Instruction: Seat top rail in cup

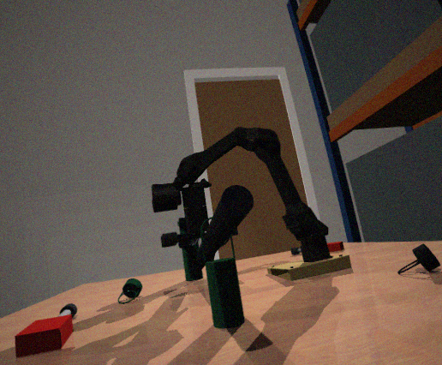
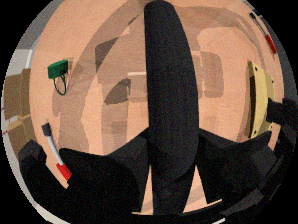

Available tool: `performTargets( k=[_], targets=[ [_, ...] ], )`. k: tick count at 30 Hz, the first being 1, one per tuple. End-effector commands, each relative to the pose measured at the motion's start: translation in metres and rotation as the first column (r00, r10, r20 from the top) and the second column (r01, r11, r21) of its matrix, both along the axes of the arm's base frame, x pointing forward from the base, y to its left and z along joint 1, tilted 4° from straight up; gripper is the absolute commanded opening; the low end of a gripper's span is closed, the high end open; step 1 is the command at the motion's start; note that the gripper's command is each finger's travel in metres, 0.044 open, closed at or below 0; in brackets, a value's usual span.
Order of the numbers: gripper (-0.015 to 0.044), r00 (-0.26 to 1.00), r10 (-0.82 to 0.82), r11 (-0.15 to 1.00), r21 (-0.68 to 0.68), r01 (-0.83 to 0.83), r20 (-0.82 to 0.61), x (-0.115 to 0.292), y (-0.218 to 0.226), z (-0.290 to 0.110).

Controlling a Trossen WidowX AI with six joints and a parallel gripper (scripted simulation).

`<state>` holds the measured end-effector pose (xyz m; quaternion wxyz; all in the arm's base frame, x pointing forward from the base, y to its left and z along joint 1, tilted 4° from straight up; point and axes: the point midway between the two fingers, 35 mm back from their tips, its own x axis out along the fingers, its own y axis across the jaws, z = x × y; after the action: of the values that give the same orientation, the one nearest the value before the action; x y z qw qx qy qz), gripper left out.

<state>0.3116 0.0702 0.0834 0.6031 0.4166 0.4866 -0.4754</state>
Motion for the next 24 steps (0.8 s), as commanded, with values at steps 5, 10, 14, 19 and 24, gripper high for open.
performTargets(
  k=[5, 10, 14, 19, 24],
  targets=[
    [0.0000, 0.999, 0.006, 0.990, -0.140, 0.000, 0.046, 0.004, -0.009, 0.040],
    [0.0000, 0.998, 0.009, 0.983, -0.182, 0.001, 0.058, 0.005, -0.012, 0.052],
    [0.0000, 0.999, 0.010, 0.985, -0.174, -0.001, 0.051, 0.004, -0.011, 0.049],
    [0.0000, 0.999, 0.011, 0.986, -0.166, -0.004, 0.044, 0.004, -0.009, 0.045],
    [0.0000, 0.999, 0.011, 0.986, -0.166, -0.004, 0.045, 0.004, -0.010, 0.046]
  ],
)
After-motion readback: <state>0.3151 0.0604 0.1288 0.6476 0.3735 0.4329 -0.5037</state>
